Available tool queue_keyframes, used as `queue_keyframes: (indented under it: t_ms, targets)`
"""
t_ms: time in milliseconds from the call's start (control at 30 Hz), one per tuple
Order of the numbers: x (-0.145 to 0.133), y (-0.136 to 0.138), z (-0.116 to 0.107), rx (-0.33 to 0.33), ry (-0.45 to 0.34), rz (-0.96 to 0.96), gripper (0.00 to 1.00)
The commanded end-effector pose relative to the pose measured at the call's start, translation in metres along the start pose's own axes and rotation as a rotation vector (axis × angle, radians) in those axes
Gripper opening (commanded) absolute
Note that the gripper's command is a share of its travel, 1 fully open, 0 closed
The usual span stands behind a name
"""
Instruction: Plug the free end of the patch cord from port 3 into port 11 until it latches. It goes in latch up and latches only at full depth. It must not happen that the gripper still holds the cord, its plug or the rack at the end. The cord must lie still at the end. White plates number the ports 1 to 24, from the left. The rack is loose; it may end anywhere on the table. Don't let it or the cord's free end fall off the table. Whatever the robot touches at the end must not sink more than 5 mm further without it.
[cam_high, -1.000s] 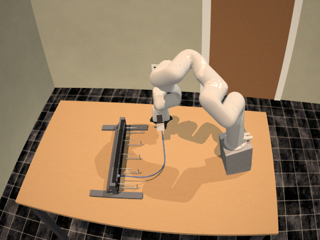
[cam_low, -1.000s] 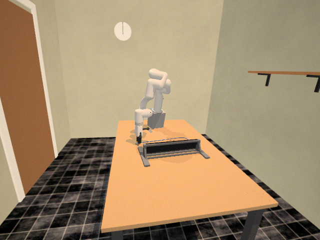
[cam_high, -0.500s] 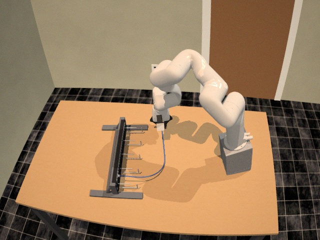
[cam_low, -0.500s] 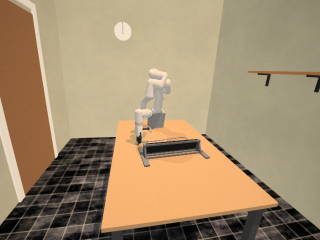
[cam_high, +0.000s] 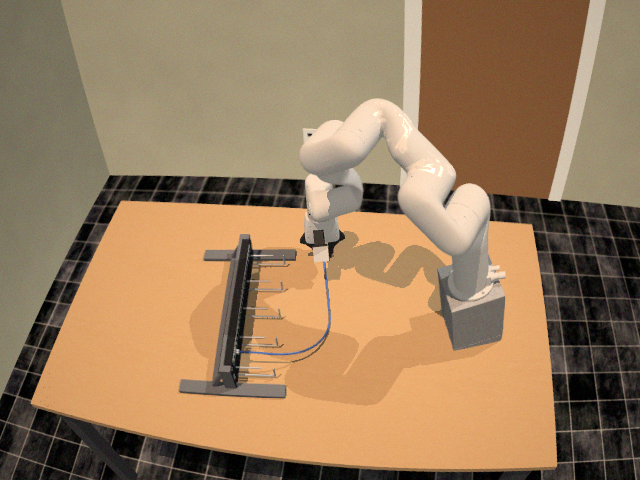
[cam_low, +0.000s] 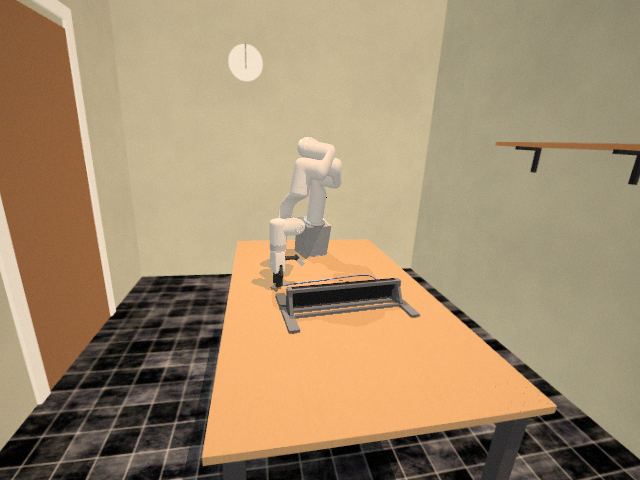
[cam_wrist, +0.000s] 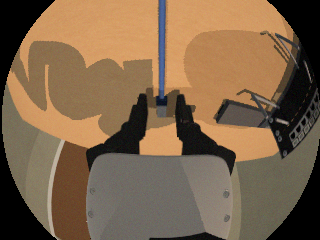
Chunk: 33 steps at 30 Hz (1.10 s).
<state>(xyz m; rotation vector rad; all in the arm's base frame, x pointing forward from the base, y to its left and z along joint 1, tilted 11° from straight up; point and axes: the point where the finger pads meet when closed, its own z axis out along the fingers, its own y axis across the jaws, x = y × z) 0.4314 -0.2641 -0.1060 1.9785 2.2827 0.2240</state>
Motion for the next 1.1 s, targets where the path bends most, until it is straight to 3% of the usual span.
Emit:
queue_keyframes:
  t_ms: [0,1067]
  targets:
    - [-0.0011,0.0013,-0.0006,-0.003,-0.002,0.0,0.38]
    - [-0.0011,0.0013,0.0075,-0.003,-0.002,0.0,0.38]
